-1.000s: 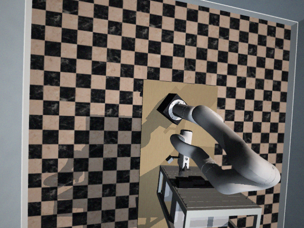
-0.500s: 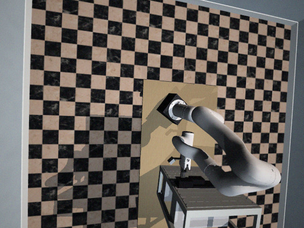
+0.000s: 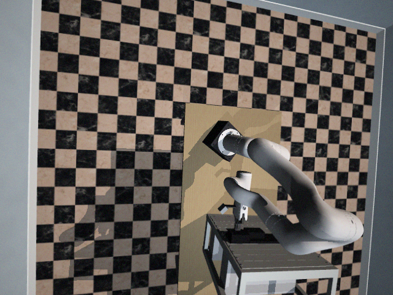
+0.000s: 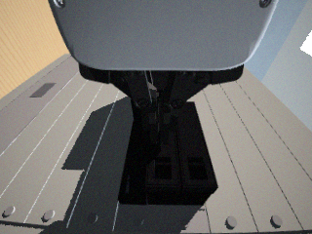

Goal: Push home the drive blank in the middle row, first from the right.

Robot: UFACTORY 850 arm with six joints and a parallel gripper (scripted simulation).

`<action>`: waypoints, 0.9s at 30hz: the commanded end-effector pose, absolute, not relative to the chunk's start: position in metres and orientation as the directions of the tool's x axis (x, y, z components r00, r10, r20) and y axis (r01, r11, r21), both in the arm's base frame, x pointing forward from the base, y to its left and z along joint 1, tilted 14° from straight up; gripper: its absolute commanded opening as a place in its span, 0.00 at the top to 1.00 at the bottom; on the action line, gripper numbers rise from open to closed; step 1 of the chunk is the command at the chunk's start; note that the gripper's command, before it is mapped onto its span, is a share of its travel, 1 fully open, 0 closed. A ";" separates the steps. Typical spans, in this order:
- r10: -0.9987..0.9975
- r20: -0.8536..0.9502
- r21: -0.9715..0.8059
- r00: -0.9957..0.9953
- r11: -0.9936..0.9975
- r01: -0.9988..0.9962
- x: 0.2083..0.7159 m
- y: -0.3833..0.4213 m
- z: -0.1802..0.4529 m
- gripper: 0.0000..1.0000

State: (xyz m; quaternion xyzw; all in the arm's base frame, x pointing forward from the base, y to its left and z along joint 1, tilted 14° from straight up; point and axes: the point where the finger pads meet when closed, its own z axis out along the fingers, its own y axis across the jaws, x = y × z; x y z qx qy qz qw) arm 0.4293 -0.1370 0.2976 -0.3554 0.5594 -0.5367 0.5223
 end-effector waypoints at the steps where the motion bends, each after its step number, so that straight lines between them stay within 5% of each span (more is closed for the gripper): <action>1: -0.958 -0.203 -0.971 -0.202 0.171 0.164 0.430 -0.137 0.298 1.00; 27: -0.958 -0.203 -0.971 -0.202 0.171 0.164 0.428 -0.133 0.299 1.00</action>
